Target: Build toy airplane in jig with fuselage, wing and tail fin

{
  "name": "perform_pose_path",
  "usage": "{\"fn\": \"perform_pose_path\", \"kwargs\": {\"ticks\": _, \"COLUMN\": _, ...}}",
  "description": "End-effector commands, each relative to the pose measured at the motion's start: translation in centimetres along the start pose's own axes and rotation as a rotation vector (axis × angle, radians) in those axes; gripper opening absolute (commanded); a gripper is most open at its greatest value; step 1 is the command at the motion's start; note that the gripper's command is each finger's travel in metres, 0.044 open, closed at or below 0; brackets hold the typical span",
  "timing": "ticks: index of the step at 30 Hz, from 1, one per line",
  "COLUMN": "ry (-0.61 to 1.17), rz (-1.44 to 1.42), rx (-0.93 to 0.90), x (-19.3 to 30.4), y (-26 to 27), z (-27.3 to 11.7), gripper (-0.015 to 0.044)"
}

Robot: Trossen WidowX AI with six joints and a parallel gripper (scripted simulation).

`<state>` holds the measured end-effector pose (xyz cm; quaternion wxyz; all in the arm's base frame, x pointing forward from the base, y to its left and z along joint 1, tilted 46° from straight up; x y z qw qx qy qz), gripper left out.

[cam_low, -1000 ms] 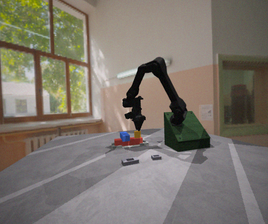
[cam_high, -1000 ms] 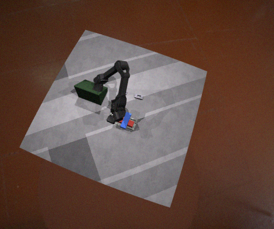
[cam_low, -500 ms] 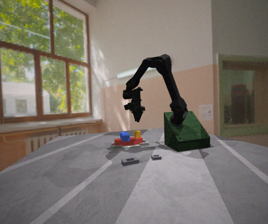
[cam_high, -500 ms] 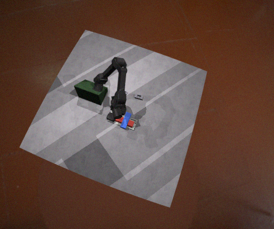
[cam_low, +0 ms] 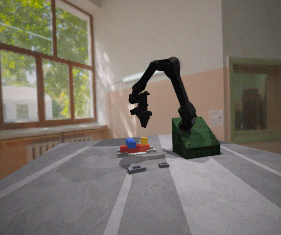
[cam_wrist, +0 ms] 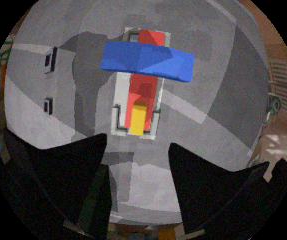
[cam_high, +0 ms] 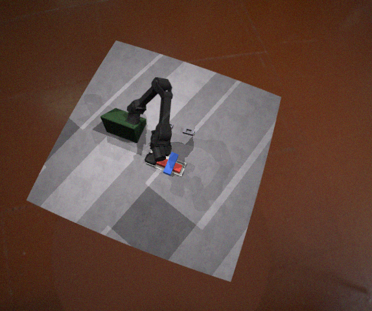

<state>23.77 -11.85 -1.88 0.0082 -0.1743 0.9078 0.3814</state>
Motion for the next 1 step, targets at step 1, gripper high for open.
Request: {"fn": "perform_pose_path", "kwargs": {"ticks": 1, "ry": 0.003, "rz": -0.003, "rx": 0.001, "x": -0.01, "y": 0.01, "z": -0.04, "gripper": 0.0260}}
Point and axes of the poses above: the point midway between the two fingers, 35 mm back from their tips, its own z axis out along the fingers, its own y axis across the jaws, x = y × z, the point moved 6 cm from there along -z, back along the fingers, and after that the axes turned 12 degrees about -z, right-handed, at the moved point
